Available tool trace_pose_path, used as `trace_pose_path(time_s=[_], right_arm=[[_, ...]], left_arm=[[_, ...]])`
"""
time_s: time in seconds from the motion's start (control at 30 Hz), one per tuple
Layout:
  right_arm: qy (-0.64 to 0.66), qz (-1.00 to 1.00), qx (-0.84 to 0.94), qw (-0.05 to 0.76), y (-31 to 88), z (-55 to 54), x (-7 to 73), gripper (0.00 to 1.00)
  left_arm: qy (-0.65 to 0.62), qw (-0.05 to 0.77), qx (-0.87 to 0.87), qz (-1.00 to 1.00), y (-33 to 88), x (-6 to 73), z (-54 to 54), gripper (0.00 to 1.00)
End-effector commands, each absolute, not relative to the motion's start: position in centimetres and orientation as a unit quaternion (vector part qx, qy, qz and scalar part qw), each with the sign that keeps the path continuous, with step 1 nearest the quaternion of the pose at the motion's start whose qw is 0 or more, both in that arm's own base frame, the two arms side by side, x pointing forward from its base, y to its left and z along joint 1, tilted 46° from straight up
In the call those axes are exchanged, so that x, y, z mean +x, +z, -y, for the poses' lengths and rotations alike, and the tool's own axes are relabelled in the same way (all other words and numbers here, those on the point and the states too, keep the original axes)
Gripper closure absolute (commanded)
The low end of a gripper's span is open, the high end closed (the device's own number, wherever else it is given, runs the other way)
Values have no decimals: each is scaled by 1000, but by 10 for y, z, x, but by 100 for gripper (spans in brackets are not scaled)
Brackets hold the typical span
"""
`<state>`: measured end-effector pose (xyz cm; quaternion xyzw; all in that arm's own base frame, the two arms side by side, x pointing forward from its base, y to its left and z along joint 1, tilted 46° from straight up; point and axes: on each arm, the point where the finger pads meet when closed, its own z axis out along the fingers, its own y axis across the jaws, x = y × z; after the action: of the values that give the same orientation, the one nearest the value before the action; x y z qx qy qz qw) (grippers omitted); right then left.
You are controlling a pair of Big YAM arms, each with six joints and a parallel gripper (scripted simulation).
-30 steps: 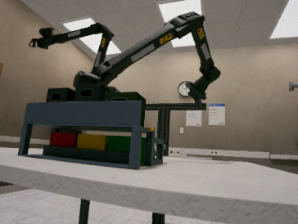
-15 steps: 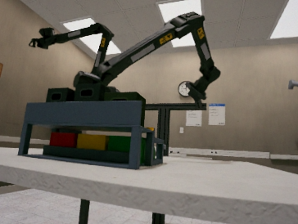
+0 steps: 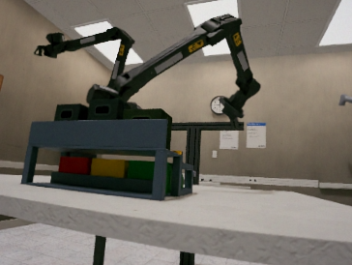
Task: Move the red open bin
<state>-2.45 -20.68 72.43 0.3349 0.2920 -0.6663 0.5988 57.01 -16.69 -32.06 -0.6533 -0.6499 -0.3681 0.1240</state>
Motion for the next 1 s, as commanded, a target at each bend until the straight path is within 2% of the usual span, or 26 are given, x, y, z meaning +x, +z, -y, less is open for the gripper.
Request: trace_pose_path(time_s=[0.0,0.57,0.97], right_arm=[[-682,-277,315,600,751,178,-23,0],[-682,-277,315,600,751,178,-23,0],[-682,-277,315,600,751,178,-23,0]], left_arm=[[-369,126,-653,650,-326,577,162,10],[-372,116,-661,641,-342,582,164,10],[-370,122,-649,653,-360,595,128,10]])
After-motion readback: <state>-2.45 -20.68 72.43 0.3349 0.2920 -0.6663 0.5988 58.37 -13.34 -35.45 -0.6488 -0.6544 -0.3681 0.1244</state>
